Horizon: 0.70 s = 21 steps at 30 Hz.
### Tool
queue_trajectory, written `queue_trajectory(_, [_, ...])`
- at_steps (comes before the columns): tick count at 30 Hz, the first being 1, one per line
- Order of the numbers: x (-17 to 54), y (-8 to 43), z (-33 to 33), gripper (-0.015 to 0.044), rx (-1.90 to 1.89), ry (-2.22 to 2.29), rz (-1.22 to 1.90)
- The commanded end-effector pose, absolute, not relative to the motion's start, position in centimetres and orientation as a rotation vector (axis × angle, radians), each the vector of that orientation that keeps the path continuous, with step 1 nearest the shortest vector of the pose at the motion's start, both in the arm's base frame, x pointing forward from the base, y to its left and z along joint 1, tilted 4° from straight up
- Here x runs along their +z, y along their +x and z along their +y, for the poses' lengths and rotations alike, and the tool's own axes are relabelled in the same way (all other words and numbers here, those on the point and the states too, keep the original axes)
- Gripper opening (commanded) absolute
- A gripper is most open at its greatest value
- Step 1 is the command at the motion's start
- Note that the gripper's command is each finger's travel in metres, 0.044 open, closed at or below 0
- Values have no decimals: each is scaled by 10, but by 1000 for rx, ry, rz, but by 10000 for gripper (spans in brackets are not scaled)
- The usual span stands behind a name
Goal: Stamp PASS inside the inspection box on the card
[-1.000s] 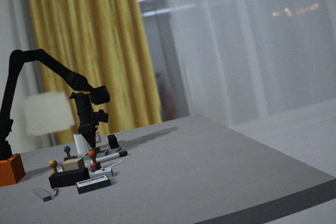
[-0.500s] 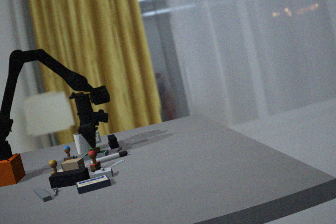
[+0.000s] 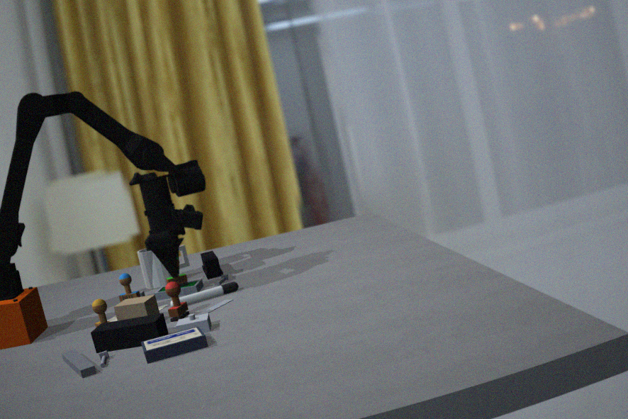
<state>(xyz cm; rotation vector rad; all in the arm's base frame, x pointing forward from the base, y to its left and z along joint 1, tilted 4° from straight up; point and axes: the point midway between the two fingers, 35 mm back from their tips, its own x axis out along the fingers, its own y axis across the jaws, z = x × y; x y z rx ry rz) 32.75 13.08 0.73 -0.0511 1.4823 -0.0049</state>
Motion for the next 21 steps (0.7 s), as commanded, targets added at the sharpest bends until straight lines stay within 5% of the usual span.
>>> queue_trajectory(1, [9,328,130,0,-8,-55,1480])
queue_trajectory(21, [20,327,131,0,-8,-55,1480])
